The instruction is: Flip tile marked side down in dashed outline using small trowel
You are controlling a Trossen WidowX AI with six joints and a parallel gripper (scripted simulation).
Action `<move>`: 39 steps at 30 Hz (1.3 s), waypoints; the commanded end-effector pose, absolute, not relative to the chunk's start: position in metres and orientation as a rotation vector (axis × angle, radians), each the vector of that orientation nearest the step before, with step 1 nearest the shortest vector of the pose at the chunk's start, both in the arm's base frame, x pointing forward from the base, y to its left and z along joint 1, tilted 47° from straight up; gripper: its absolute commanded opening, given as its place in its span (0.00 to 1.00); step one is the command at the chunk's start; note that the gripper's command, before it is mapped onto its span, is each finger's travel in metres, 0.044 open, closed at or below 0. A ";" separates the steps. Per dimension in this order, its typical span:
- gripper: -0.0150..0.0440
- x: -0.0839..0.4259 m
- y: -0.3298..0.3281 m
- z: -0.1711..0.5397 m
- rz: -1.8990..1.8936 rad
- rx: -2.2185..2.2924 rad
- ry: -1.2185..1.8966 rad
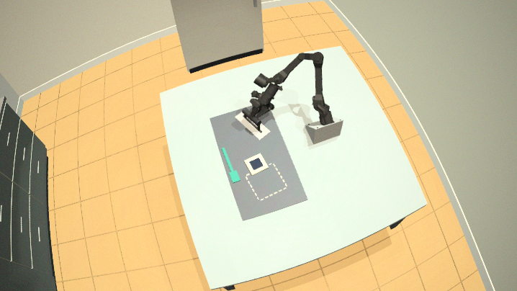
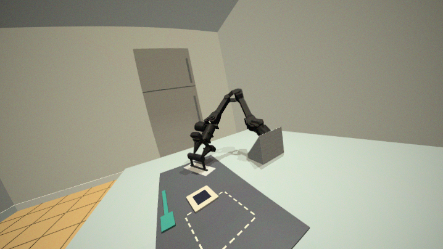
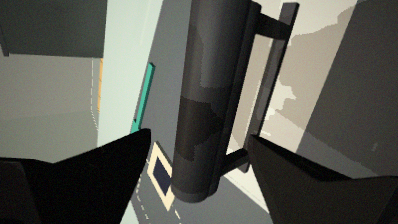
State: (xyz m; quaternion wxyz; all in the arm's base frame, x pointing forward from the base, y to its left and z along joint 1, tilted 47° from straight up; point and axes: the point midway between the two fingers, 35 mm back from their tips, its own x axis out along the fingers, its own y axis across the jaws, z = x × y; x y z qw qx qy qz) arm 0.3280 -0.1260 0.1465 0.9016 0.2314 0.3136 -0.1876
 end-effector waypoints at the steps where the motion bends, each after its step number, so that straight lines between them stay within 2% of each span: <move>1: 0.76 0.333 -0.128 0.140 -0.401 0.491 0.644; 24: 0.76 0.356 -0.134 0.115 -0.437 0.538 0.606; 30: 0.50 0.356 -0.134 0.115 -0.437 0.538 0.606; 39: 0.39 0.356 -0.134 0.115 -0.437 0.538 0.606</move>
